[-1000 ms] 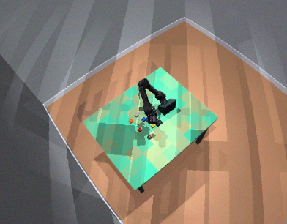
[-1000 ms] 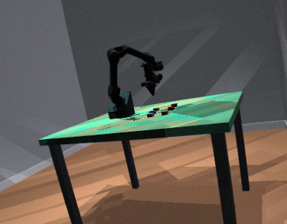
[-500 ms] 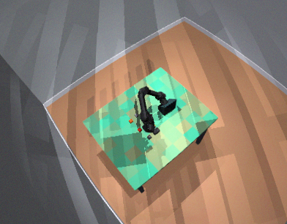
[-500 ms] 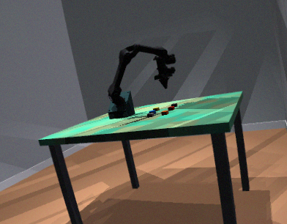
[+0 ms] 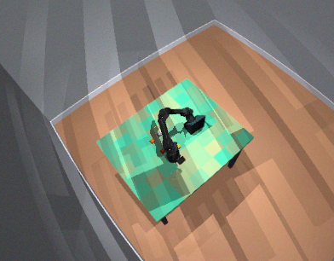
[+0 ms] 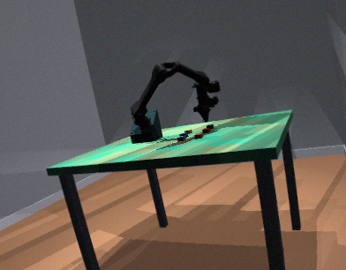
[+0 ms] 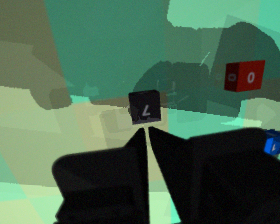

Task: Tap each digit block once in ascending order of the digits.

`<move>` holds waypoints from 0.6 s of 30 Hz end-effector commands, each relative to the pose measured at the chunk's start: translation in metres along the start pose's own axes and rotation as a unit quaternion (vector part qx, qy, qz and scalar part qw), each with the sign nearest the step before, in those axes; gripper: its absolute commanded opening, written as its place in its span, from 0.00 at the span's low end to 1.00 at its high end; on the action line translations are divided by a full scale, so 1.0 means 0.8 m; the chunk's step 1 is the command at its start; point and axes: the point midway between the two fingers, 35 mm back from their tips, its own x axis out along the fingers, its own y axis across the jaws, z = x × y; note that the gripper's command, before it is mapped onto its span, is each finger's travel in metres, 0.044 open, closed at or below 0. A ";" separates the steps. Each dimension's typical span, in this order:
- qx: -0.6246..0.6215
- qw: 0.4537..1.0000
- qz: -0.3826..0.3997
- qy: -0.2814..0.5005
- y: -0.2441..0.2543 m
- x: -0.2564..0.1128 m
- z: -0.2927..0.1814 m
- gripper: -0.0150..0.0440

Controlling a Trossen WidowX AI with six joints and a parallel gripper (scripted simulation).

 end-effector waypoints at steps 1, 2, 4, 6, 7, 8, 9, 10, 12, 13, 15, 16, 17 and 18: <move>-0.002 1.000 0.003 -0.013 0.002 -0.005 0.003 0.29; -0.002 1.000 0.003 -0.013 0.002 -0.005 0.003 0.29; -0.002 1.000 0.003 -0.013 0.002 -0.004 0.003 0.29; -0.002 1.000 0.003 -0.013 0.002 0.000 0.004 0.29; -0.002 1.000 0.003 -0.013 0.003 0.002 0.004 0.29; -0.002 1.000 0.003 -0.013 0.003 0.004 0.004 0.29; -0.002 1.000 0.003 -0.013 0.003 0.006 0.004 0.29; -0.002 1.000 0.003 -0.013 0.003 0.008 0.004 0.29; -0.002 1.000 0.003 -0.013 0.003 0.012 0.004 0.29; -0.002 1.000 0.003 -0.013 0.003 0.014 0.004 0.29; -0.002 1.000 0.003 -0.013 0.002 0.018 0.004 0.29; -0.002 1.000 0.003 -0.013 0.002 0.020 0.004 0.29; -0.002 1.000 0.003 -0.013 0.002 0.022 0.004 0.29; -0.002 1.000 0.003 -0.013 0.002 0.024 0.004 0.29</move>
